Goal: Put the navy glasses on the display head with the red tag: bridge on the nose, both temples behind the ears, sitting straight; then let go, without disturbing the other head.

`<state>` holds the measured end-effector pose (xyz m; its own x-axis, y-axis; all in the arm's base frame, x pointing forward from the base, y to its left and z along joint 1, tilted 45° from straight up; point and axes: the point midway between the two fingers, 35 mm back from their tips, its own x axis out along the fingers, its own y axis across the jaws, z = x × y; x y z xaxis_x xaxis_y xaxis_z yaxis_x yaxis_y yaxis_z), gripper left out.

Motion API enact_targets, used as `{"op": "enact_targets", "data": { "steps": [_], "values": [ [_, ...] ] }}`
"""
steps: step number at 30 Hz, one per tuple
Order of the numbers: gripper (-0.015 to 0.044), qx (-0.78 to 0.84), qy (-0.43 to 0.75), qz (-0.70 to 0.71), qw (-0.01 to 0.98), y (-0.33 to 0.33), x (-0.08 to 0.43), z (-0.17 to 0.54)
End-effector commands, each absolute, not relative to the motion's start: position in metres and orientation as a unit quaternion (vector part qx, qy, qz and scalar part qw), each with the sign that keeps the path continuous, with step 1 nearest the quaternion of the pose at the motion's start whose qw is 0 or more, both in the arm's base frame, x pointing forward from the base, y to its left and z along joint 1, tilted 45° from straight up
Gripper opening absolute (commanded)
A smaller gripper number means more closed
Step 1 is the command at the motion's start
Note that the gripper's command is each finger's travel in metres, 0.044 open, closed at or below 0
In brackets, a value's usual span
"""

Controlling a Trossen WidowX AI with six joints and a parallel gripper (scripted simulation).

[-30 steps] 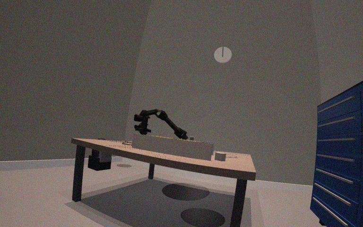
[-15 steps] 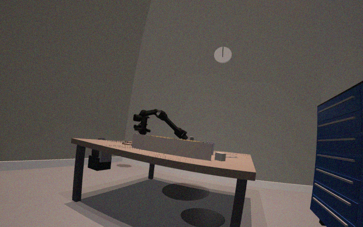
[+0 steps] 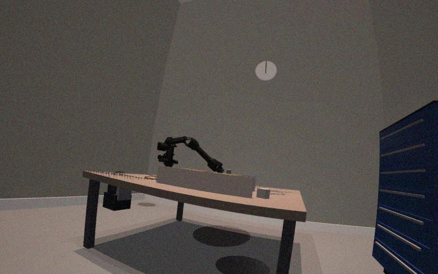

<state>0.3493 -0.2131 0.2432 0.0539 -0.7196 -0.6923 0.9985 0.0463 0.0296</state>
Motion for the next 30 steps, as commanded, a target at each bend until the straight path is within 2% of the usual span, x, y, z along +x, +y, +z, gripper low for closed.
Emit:
{"op": "enact_targets", "data": {
  "steps": [1, 30],
  "values": [
    [0.0000, 0.267, 0.262, -0.635, 0.676, -0.2141, 0.3503, 0.2453],
    [0.0000, 0.267, 0.261, -0.635, 0.676, -0.2217, 0.3530, 0.2537]
  ]
}}
